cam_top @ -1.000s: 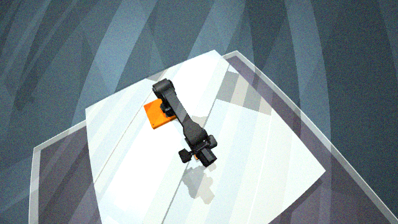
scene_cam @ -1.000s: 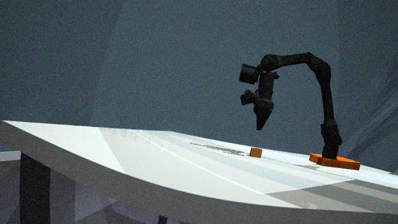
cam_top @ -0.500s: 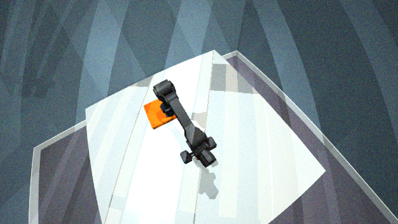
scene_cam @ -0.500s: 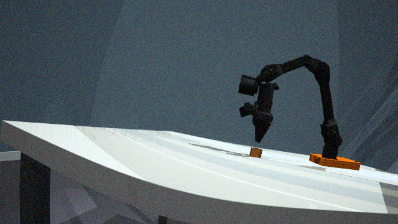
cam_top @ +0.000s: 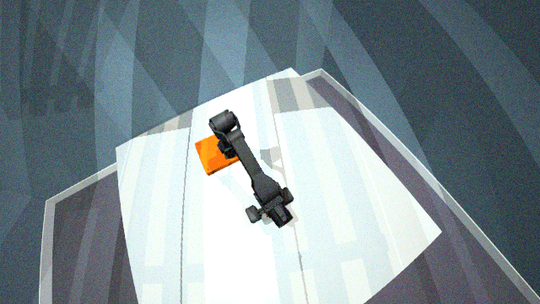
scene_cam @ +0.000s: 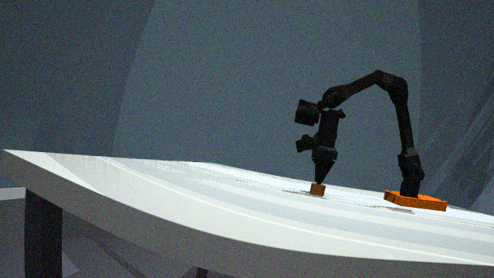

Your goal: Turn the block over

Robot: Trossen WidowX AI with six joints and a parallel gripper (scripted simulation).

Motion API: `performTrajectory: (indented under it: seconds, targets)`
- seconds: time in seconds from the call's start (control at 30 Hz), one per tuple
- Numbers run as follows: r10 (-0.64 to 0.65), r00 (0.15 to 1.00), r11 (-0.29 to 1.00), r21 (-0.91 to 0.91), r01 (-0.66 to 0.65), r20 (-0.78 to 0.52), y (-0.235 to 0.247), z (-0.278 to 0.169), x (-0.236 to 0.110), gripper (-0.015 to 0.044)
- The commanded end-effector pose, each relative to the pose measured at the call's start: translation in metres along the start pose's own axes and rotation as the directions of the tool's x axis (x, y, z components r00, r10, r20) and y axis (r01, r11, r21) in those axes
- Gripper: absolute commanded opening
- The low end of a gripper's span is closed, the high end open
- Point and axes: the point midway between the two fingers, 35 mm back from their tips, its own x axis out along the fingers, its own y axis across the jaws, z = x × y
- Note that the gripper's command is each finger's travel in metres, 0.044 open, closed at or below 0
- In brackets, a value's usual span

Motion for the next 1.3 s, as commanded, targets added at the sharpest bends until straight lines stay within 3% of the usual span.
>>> performTrajectory:
  seconds: [0.0,0.23,0.43,1.13,1.27]
  targets:
    - [0.003,1.0,1.0,-0.002,-0.003,-0.012,0.0,-0.003,0.01,0.044]
    - [0.003,1.0,1.0,-0.002,-0.003,-0.012,0.0,-0.003,0.019,0.044]
    - [0.003,1.0,1.0,-0.002,-0.003,-0.012,0.0,-0.003,0.019,0.0282]
    - [0.003,1.0,1.0,-0.002,-0.003,-0.012,0.0,-0.003,0.019,0.0142]
    - [0.003,1.0,1.0,-0.003,-0.003,-0.012,0.0,-0.003,0.0,0.0037]
